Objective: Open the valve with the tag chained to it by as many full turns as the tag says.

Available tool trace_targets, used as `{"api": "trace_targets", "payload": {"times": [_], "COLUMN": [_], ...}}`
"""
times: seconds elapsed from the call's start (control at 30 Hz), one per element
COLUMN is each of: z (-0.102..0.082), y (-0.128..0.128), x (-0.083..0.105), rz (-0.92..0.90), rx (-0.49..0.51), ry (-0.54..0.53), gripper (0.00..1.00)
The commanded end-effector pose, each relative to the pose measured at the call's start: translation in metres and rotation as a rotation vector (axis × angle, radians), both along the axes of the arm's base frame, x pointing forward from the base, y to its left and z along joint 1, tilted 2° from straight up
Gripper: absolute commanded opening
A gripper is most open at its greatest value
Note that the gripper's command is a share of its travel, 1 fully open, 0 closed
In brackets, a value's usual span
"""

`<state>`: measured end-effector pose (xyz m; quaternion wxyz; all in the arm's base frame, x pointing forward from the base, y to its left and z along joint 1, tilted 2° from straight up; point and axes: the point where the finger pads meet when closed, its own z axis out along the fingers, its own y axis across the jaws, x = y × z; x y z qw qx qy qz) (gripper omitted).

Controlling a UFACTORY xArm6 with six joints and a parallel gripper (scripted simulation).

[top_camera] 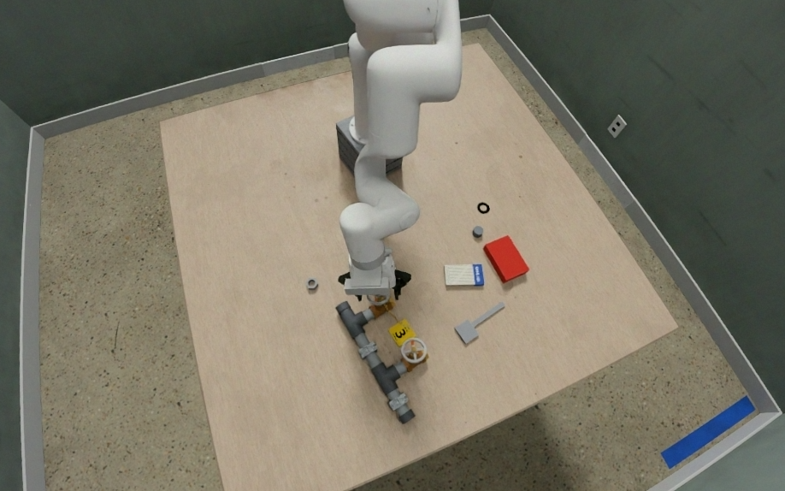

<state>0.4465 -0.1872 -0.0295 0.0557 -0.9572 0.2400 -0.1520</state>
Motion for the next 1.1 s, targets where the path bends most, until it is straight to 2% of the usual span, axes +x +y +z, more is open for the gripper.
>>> {"api": "trace_targets", "payload": {"times": [0.0,0.03,0.07,0.53,0.6,0.67,0.8,1.07], "z": [0.0014,0.0014,0.0014,0.0014,0.0014,0.0014,0.0014,0.0014], "y": [-0.0006,-0.0006,-0.0006,-0.0006,-0.0006,-0.0006,-0.0006,-0.0006], "x": [0.0015,0.0015,0.0015,0.0015,0.0015,0.0015,0.0015,0.0015], "rz": [-0.232,-0.232,-0.34,-0.818,-0.818,-0.94,-1.038,-1.039], "rx": [0.057,0.057,0.087,0.219,0.219,0.248,0.264,0.264], "ry": [0.034,0.034,0.035,0.066,0.066,0.093,0.139,0.14], "gripper": [1.0,1.0,1.0,1.0,1.0,1.0,1.0,1.0]}}
